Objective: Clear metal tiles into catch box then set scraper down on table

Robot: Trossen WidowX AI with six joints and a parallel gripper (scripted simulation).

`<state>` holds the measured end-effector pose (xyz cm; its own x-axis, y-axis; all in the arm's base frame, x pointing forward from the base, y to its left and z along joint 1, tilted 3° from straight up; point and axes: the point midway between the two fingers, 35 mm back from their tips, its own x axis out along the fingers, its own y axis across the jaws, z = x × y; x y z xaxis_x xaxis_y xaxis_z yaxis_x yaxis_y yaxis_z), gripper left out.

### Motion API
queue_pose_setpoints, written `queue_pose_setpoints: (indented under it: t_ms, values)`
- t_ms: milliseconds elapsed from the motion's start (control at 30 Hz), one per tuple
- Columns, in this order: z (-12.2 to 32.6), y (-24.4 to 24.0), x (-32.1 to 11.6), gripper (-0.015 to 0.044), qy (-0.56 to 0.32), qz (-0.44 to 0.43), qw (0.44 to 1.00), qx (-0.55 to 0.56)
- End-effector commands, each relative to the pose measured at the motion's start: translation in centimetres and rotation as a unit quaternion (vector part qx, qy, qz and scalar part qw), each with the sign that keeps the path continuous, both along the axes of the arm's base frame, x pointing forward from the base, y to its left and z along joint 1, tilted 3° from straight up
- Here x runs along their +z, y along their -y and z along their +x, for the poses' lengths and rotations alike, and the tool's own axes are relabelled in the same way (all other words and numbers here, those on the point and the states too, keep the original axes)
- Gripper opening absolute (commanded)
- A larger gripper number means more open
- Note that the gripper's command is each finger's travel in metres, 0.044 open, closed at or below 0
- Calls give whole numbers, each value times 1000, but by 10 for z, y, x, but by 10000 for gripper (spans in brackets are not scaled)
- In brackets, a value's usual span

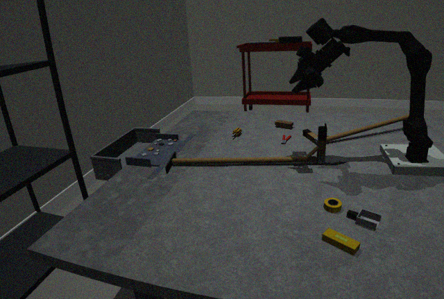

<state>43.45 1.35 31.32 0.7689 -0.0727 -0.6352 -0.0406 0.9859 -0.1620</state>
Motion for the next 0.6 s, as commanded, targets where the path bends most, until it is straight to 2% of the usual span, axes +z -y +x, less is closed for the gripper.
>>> queue_pose_setpoints:
  t_ms: [0, 567]
  values:
    - [10, -1, -7, 440, -14, 0, 1000, 6]
    - [45, -1, -48, 440, -77, 1, 997, 13]
